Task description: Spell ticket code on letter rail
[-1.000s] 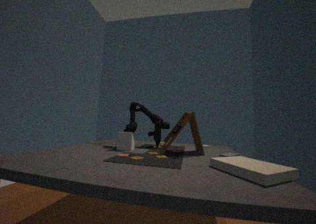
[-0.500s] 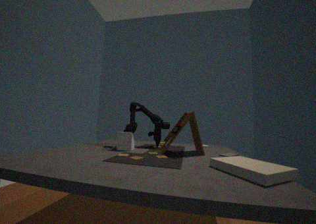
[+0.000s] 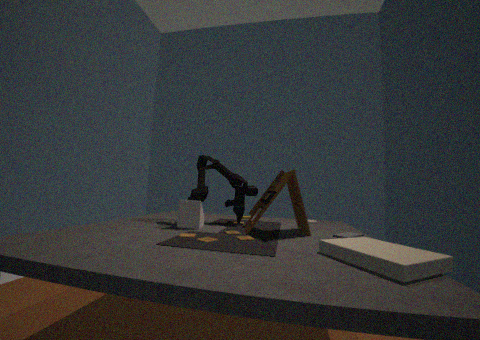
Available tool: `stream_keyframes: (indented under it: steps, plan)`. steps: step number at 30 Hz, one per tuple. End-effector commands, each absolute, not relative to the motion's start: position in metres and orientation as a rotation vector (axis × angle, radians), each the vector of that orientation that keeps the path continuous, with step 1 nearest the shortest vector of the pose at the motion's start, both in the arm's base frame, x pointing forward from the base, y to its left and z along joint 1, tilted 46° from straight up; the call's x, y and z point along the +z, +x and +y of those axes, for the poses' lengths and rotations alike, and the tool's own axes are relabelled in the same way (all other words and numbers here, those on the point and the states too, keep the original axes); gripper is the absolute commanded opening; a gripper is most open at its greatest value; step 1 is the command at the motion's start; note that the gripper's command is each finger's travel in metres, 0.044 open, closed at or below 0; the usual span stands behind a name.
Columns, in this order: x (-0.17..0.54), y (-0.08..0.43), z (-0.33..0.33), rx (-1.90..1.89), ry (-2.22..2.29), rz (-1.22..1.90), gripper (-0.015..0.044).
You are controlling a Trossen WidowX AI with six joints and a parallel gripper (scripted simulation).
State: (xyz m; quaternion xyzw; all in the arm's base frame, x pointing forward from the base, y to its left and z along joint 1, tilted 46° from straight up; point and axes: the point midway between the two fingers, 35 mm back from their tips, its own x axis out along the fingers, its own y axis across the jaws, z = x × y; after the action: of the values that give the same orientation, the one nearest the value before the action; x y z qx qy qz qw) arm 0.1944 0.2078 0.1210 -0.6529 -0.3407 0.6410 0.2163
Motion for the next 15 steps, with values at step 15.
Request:
stream_keyframes:
  steps: [15]
  plan:
    - [0.1256, 0.1946, 0.1958, 1.778, -1.811, -0.939, 0.0]
